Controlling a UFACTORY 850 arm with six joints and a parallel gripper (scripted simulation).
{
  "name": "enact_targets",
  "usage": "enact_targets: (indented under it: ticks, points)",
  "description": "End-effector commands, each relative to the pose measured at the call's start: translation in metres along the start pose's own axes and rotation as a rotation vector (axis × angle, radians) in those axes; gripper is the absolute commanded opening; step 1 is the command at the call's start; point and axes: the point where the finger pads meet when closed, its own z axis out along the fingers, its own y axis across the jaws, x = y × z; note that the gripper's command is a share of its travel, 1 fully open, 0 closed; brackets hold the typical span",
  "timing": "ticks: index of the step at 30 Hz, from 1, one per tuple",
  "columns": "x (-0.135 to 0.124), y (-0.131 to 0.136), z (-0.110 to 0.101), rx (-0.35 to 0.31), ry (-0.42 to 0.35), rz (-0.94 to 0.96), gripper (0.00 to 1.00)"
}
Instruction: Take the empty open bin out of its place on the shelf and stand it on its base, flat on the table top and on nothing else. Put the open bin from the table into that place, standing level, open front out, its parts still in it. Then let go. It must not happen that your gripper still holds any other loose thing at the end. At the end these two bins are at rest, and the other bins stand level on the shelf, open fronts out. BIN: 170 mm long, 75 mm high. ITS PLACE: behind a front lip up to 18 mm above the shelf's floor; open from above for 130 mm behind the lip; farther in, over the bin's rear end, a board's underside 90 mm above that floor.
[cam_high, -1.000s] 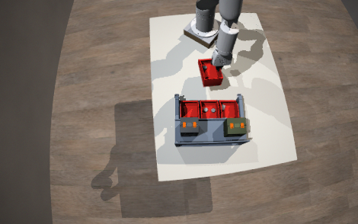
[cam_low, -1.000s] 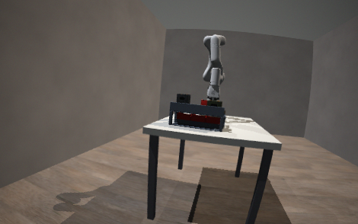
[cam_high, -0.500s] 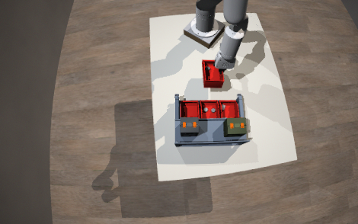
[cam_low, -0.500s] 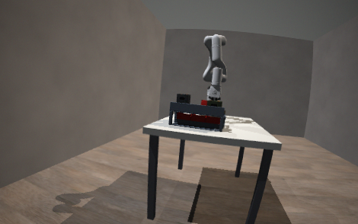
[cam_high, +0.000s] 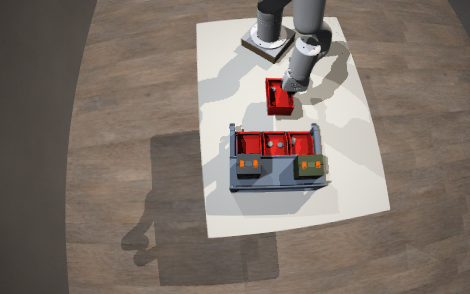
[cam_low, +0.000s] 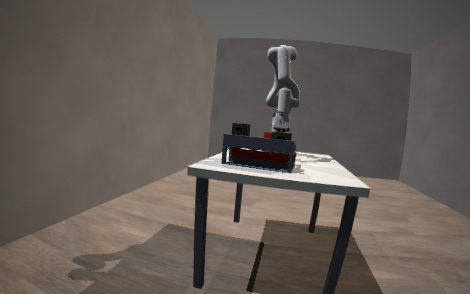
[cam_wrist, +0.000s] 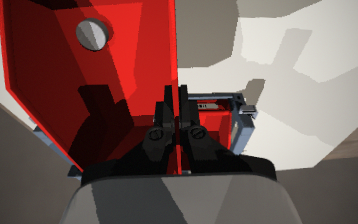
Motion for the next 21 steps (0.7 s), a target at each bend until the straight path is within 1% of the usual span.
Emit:
enact_targets:
  ticks: [1, 21]
  points:
    - [-0.0013, 0.0001, 0.0012, -0.020, 0.025, -0.002, 0.00]
    - [-0.0015, 0.0000, 0.0034, -0.020, 0.025, -0.002, 0.00]
